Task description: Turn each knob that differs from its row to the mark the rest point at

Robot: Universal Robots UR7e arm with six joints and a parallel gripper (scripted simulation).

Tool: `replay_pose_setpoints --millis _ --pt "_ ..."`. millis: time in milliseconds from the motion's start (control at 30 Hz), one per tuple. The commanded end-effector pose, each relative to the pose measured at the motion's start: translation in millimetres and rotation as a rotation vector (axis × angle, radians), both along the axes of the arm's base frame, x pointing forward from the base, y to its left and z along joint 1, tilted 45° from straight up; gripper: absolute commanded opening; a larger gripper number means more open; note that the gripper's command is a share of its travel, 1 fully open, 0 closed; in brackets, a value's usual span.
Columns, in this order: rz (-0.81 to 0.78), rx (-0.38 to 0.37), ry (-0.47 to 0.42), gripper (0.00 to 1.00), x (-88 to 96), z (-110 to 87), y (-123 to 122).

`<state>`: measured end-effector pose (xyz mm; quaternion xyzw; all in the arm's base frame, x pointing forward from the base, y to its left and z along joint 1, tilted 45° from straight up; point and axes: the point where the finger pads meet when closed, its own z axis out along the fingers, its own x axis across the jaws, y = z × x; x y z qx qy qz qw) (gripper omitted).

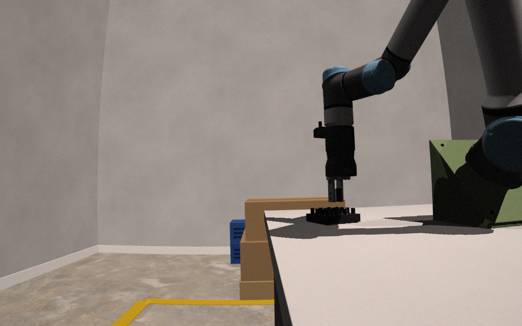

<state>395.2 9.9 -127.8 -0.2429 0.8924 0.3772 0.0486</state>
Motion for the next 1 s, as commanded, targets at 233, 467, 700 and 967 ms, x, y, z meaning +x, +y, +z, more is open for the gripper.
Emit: replay_pose_setpoints --millis 233,467,700,967 --pt "0.001 -0.001 -0.001 0.46 2.2 8.8 -10" --pt "0.001 0.001 0.001 0.46 1.1 8.2 -9" --pt "0.000 -0.001 -0.001 1.00 3.2 15.6 -17" --pt "0.000 -0.002 -0.001 1.00 6.2 38.3 -39"
